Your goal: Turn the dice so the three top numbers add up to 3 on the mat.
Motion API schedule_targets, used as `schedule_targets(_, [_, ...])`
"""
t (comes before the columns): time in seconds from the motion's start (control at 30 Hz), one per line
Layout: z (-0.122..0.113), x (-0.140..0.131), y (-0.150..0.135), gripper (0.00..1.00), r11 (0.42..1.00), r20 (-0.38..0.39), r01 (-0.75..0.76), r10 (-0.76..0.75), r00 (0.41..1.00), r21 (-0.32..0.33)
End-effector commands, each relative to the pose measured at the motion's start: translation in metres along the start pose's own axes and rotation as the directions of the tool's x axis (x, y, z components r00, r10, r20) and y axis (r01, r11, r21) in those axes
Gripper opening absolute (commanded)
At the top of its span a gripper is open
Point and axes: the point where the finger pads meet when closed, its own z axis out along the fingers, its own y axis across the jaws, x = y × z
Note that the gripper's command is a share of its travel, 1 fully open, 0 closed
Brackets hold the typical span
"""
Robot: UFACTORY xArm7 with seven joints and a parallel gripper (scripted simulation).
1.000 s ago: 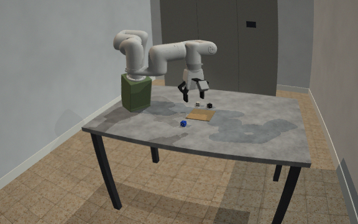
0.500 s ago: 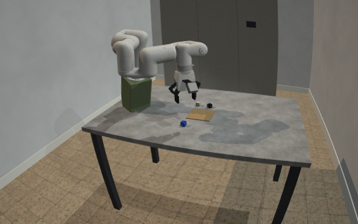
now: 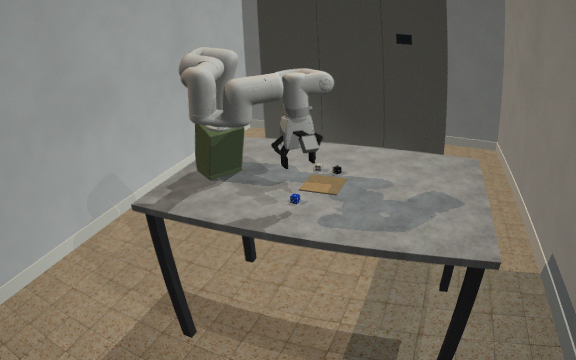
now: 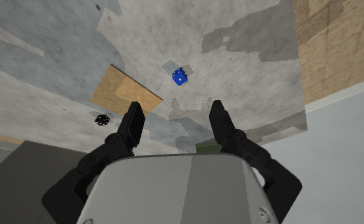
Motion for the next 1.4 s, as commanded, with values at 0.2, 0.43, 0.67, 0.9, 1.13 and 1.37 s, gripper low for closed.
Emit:
schedule_targets(0.2, [0.063,0.002,0.0,1.0,1.0,-0.002,0.0,0.0,1.0,0.001])
schedule_targets(0.43, [0.093,0.002,0.0,1.0,1.0,-0.002,0.0,0.0,1.0,0.001])
schedule_targets(0.67, [0.095,0.002,0.0,1.0,1.0,-0.002,0.0,0.0,1.0,0.001])
schedule_targets(0.9, [0.095,0.002,0.0,1.0,1.0,-0.002,0.0,0.0,1.0,0.001])
schedule_targets(1.13, [0.095,0.002,0.0,1.0,1.0,-0.002,0.0,0.0,1.0,0.001])
schedule_targets(1.37, [0.095,0.002,0.0,1.0,1.0,-0.002,0.0,0.0,1.0,0.001])
